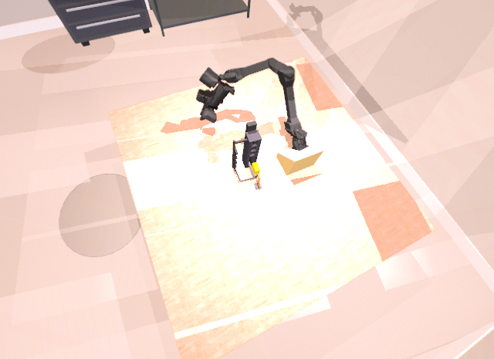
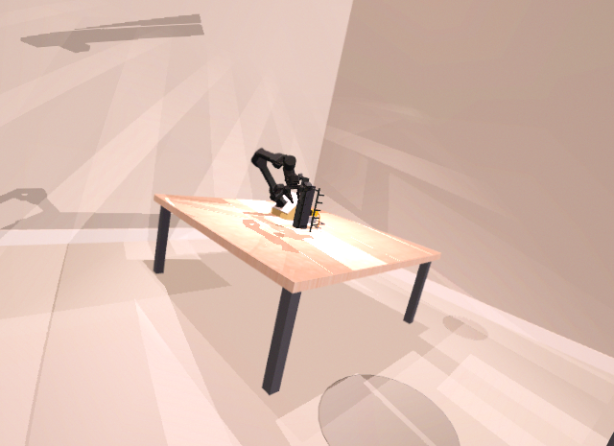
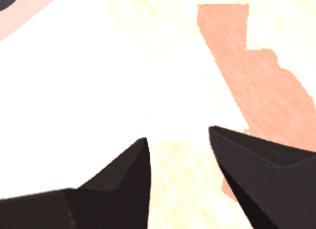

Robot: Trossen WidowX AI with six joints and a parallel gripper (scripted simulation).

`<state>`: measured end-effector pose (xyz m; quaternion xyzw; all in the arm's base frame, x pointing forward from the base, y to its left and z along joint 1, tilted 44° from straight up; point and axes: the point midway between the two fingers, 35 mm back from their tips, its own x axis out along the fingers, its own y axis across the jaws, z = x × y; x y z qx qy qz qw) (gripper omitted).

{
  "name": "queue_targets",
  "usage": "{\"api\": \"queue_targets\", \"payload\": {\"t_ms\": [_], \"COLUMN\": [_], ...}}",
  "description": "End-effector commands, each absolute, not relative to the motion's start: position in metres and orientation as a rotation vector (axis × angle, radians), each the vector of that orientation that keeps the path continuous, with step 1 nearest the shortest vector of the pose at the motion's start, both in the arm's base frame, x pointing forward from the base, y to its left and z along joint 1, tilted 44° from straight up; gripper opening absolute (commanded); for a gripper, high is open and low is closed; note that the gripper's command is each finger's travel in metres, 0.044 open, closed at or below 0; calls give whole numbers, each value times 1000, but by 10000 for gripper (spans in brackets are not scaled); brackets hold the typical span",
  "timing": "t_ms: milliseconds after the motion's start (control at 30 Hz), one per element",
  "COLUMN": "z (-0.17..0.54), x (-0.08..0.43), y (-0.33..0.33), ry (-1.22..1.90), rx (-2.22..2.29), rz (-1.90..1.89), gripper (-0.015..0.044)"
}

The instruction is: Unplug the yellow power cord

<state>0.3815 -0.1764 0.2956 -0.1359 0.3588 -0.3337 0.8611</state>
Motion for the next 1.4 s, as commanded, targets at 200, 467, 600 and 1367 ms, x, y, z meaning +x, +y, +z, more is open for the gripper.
{"api": "queue_targets", "payload": {"t_ms": [200,467,600,1367], "z": [247,201,167,-1], "x": [412,422,417,293], "y": [-73,16,44,58], "ry": [878,935,1026,1836], "rx": [-549,-758,-800,-1512], "rz": [-297,0,75,565], "gripper": [160,160,160,160]}}
